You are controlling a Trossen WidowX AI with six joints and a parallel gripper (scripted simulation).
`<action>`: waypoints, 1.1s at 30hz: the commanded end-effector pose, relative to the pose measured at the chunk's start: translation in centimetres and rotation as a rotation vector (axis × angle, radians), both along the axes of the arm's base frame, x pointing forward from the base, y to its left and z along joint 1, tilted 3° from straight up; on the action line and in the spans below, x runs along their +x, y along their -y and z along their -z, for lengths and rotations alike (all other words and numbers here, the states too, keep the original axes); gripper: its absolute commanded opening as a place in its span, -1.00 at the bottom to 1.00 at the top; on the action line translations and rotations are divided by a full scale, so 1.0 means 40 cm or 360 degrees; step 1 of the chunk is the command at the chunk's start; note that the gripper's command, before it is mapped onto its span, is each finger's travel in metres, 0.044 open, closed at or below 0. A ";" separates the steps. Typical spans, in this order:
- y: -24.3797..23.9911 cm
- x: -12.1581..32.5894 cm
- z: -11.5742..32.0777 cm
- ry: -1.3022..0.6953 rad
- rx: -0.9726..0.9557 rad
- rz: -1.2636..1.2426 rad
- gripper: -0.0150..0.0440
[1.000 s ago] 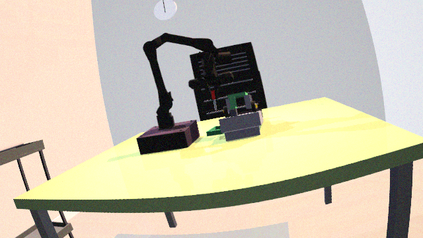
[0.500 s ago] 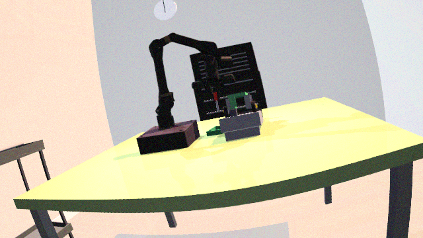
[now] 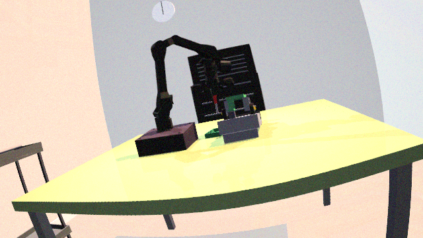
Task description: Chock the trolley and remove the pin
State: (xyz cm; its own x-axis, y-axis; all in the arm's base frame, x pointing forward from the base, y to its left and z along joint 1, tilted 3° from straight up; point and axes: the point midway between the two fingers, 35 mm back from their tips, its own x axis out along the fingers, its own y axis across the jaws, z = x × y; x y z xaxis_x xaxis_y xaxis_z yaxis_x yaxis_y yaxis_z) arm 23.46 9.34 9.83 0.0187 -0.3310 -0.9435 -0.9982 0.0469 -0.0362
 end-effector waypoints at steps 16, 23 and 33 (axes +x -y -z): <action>0.007 -0.003 -0.001 -0.0204 0.0156 -0.0833 -0.49; 0.011 -0.003 -0.001 -0.0273 0.0209 -0.1156 -0.49; 0.016 -0.002 -0.003 -0.0344 0.0271 -0.1622 -0.49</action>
